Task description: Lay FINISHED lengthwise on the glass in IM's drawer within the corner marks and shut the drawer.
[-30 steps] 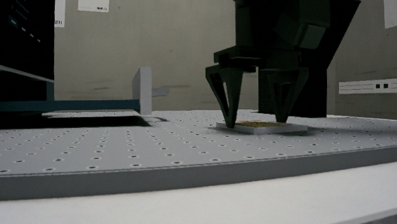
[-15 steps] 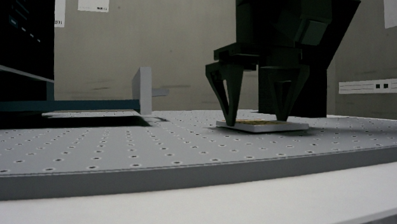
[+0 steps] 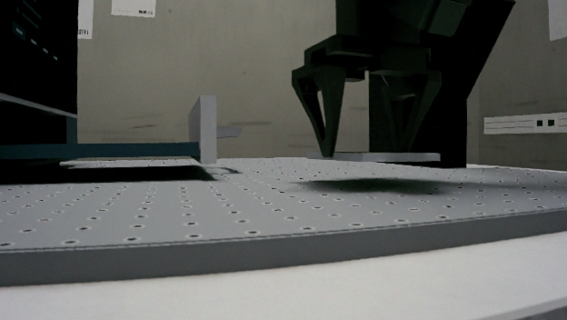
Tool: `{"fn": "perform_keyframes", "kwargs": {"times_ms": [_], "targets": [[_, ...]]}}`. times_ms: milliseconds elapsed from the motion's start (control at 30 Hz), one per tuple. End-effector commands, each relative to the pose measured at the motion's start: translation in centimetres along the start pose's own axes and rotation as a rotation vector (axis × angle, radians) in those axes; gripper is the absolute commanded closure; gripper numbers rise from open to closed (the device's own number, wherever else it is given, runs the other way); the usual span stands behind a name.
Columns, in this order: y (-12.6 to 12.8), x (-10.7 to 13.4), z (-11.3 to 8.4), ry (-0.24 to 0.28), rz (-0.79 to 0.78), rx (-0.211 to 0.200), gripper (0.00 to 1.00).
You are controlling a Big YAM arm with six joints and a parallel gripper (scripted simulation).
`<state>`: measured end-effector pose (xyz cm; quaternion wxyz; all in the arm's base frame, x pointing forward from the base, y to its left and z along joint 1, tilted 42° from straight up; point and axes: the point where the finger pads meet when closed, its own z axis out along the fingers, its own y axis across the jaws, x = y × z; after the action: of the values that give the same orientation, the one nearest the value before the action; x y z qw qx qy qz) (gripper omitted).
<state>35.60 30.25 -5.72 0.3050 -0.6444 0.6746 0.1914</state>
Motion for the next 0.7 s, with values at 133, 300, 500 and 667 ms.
{"fn": "perform_keyframes", "kwargs": {"times_ms": [133,300,500,667], "targets": [[0.0,0.6,-1.4,0.009,0.001,-0.001,0.22],[0.0,0.6,-2.1,0.009,0.001,-0.001,0.22],[0.0,0.6,-2.7,0.009,0.0,0.0,0.22],[0.0,0.5,-3.2,0.008,0.0,0.0,0.22]]}}
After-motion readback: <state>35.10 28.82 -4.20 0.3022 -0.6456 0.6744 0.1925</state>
